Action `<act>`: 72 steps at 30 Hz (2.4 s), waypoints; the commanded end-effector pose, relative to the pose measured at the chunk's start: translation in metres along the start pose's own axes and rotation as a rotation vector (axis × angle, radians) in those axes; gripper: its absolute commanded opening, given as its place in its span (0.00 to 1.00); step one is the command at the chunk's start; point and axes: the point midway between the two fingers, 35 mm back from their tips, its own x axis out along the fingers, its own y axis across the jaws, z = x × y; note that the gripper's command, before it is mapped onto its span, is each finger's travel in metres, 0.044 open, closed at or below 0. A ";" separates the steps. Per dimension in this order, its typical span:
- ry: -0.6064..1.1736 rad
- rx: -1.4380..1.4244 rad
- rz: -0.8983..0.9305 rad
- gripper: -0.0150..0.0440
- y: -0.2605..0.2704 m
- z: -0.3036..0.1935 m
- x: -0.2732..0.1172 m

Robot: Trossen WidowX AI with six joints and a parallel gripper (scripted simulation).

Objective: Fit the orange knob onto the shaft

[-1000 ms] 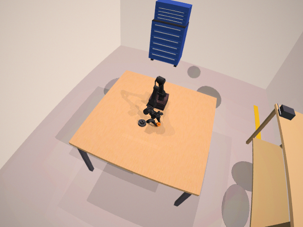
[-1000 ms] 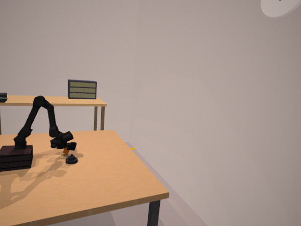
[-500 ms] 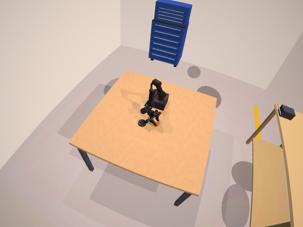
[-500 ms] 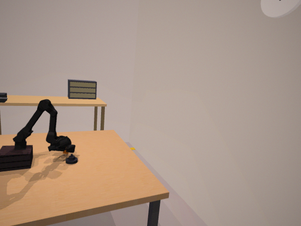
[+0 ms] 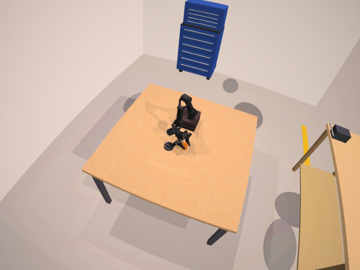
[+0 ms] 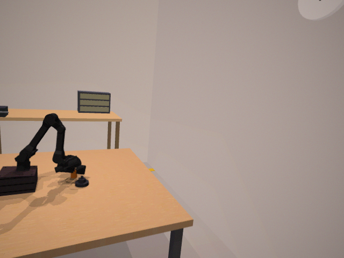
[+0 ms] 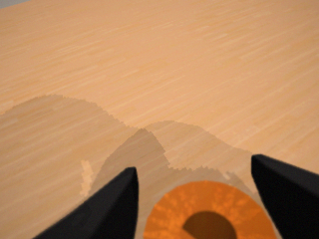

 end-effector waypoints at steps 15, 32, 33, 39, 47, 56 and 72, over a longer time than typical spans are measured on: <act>-0.003 0.003 0.001 0.69 0.000 0.000 0.000; -0.003 0.002 0.001 1.00 0.000 0.002 0.000; -0.003 0.002 0.001 1.00 -0.001 0.005 -0.002; -0.001 -0.001 0.000 1.00 -0.004 0.053 -0.024; 0.000 -0.001 -0.001 1.00 -0.001 0.073 -0.034; 0.601 0.099 0.022 1.00 -0.010 0.066 -0.015; 1.127 -0.002 0.000 1.00 -0.001 0.092 -0.046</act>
